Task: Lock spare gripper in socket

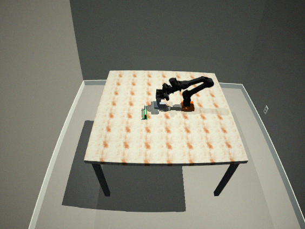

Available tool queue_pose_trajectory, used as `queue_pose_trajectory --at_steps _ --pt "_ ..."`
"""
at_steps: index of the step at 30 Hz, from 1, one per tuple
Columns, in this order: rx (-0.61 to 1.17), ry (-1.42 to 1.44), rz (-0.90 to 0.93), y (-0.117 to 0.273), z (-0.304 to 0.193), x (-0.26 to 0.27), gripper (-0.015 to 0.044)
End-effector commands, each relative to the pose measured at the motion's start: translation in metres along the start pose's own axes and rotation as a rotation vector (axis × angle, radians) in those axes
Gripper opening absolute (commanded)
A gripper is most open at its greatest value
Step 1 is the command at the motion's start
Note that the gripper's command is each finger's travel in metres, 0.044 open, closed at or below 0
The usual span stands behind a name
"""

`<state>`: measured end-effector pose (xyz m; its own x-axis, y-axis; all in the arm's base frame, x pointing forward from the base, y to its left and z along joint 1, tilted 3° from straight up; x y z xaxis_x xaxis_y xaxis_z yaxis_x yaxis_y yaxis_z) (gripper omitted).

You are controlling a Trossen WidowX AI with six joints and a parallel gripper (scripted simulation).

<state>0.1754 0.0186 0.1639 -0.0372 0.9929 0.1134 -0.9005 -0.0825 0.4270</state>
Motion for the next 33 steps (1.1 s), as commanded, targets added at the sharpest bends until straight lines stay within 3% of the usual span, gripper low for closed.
queue_pose_trajectory --at_steps 1,7,24,33 --pt "0.000 0.000 0.000 0.0001 0.0002 0.0000 0.0000" --pt "0.000 0.000 0.000 0.0001 0.0002 0.0000 0.0000" --pt "0.000 0.000 0.000 0.0001 0.0002 0.0000 0.0440" --pt "0.003 0.000 0.000 0.0068 0.0102 0.0016 0.0440"
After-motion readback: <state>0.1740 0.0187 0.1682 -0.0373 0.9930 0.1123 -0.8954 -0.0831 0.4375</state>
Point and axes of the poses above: the point midway between the two fingers, 35 mm back from their tips, its own y axis back along the fingers, its own x axis across the jaws, z = x × y, the point moved 8 cm from there along y, back along the fingers, and after that the axes turned 9 degrees about -y, right-handed, at the moved point
